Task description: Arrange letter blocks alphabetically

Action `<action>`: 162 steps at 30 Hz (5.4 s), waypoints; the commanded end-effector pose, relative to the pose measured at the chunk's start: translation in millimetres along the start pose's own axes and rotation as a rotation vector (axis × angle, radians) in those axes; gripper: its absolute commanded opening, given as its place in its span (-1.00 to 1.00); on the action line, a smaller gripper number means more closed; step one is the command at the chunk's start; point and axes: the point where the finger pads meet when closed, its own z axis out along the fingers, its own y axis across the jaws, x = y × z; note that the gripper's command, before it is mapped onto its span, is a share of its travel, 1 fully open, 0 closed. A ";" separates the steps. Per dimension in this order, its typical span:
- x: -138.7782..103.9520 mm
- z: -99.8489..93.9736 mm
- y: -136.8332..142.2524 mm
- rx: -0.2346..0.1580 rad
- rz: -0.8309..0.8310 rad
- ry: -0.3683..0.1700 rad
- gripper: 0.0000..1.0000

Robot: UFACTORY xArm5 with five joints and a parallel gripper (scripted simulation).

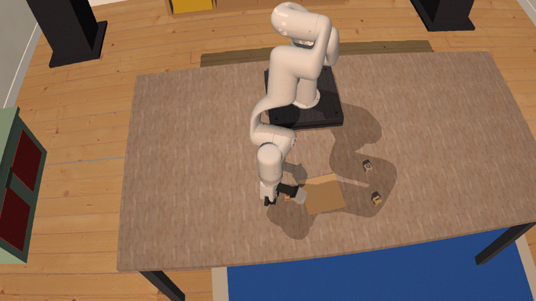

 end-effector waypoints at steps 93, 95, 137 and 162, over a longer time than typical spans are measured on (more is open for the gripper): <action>42.1 -100.9 -9.3 -0.003 -0.672 0.000 -0.57; 45.3 -100.9 -10.2 -0.003 -0.726 0.000 -0.57; 106.9 -101.7 -34.9 -0.002 -1.806 0.001 -0.57; 140.9 -102.0 -53.8 -0.003 -2.448 0.002 -0.57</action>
